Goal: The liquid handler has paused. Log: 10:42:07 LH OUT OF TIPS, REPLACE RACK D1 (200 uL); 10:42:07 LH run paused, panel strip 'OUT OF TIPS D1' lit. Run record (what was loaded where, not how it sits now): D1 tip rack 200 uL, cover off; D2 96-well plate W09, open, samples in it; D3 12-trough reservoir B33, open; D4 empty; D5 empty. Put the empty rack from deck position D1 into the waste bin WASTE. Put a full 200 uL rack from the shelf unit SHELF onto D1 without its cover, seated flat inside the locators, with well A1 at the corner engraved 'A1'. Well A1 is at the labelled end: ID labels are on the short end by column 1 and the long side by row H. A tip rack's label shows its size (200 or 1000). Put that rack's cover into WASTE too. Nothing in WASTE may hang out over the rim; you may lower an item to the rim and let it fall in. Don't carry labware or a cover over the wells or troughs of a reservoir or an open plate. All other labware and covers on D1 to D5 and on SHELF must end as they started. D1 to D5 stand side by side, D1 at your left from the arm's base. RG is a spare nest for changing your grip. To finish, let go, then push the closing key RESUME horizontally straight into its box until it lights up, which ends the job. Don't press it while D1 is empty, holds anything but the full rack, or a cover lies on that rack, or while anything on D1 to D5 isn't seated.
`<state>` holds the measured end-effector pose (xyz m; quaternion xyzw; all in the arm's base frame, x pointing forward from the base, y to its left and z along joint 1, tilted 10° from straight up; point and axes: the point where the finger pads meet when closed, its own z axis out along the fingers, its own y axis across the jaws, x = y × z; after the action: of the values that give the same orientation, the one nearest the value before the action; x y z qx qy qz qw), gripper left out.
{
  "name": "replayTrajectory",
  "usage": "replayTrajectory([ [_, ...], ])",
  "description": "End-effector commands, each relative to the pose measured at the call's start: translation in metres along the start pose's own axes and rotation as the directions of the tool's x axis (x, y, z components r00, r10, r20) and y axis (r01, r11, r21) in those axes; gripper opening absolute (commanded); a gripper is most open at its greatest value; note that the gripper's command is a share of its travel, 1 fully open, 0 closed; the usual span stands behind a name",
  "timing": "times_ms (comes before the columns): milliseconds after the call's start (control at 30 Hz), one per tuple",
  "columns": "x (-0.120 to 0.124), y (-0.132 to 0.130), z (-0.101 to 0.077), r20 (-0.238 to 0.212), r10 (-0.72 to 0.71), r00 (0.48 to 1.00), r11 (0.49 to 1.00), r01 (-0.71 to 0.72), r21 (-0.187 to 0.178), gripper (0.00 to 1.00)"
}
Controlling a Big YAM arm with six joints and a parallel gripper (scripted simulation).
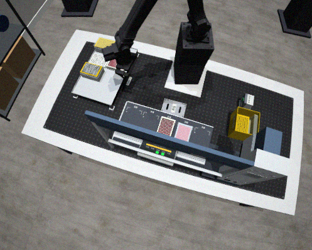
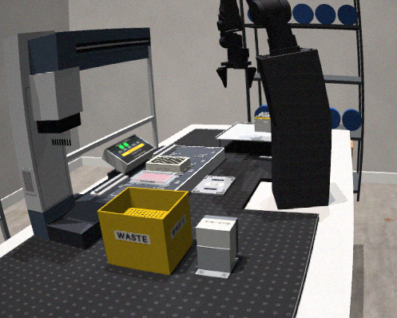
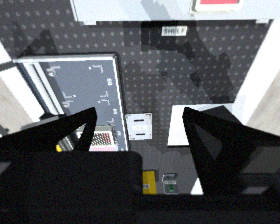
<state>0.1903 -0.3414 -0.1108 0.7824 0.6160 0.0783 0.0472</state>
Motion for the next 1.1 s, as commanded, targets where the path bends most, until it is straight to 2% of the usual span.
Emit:
replayTrajectory([
  [0, -0.008, -0.021, -0.001, 0.012, -0.003, 1.0, 1.0, 0.003, -0.006, 1.0],
  [200, -0.012, -0.047, -0.007, 0.027, -0.006, 1.0, 1.0, 0.007, -0.016, 1.0],
  [300, -0.011, -0.048, -0.005, 0.023, -0.006, 1.0, 1.0, 0.006, -0.014, 1.0],
  [333, -0.019, -0.031, -0.006, 0.039, -0.035, 0.999, 0.999, 0.036, -0.024, 1.0],
  [467, -0.013, -0.036, -0.004, 0.029, -0.033, 0.999, 0.999, 0.033, -0.016, 1.0],
  [500, -0.022, -0.046, 0.0, 0.007, -0.002, 1.0, 1.0, 0.002, -0.002, 1.0],
  [800, -0.068, -0.045, 0.0, 0.009, -0.002, 1.0, 1.0, 0.002, -0.003, 1.0],
  [867, -0.068, -0.045, 0.0, 0.009, -0.002, 1.0, 1.0, 0.002, -0.003, 1.0],
  [1067, -0.099, -0.044, -0.001, 0.011, -0.002, 1.0, 1.0, 0.002, -0.003, 1.0],
])
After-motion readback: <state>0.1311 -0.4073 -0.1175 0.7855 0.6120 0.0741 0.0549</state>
